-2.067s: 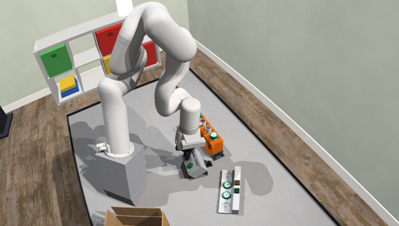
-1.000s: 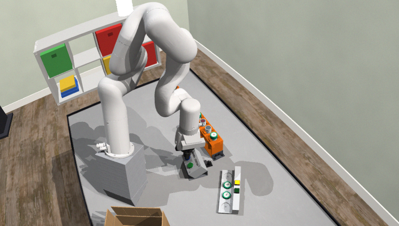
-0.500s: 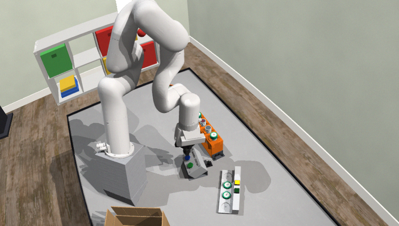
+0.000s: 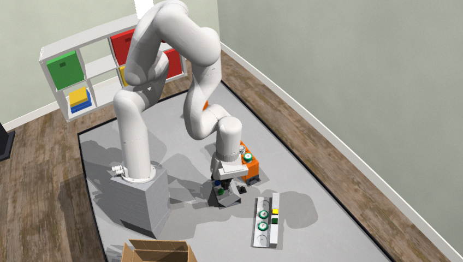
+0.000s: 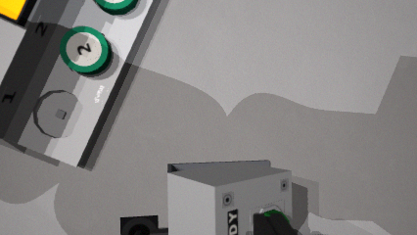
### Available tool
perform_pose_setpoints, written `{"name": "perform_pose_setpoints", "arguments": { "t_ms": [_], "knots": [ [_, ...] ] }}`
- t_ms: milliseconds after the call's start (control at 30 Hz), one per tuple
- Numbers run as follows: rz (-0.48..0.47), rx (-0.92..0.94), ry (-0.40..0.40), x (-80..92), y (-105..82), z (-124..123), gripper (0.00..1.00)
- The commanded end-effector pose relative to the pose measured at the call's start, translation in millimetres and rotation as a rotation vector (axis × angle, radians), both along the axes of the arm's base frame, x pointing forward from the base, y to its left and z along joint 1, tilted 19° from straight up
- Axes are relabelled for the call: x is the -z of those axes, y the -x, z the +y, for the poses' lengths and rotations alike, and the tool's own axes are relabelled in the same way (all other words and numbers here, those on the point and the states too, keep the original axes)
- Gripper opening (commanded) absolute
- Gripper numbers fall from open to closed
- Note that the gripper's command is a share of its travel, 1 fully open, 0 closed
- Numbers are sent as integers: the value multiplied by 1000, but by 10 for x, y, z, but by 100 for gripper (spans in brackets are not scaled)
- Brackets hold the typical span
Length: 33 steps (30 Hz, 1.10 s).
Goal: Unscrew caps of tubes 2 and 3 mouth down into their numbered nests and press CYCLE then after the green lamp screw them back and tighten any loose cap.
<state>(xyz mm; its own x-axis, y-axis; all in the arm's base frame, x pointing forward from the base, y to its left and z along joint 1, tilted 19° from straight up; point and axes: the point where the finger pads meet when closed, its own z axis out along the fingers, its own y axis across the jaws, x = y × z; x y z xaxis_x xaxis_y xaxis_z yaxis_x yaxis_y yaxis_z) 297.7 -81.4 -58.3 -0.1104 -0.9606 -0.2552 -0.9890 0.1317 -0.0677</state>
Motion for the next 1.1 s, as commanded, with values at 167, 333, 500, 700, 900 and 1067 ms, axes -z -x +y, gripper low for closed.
{"name": "perform_pose_setpoints", "arguments": {
  "t_ms": [167, 333, 500, 700, 900, 1067],
  "knots": [
    [13, -4, -2, 153, -167, -496, 0],
    [13, -4, -2, 242, -256, -840, 0],
    [13, -4, -2, 318, -331, -1134, 0],
    [13, -4, -2, 328, -341, -1174, 0],
    [-100, -314, 56, 415, -428, -1509, 100],
    [-171, -510, 94, 438, -450, -1597, 100]
  ]
}}
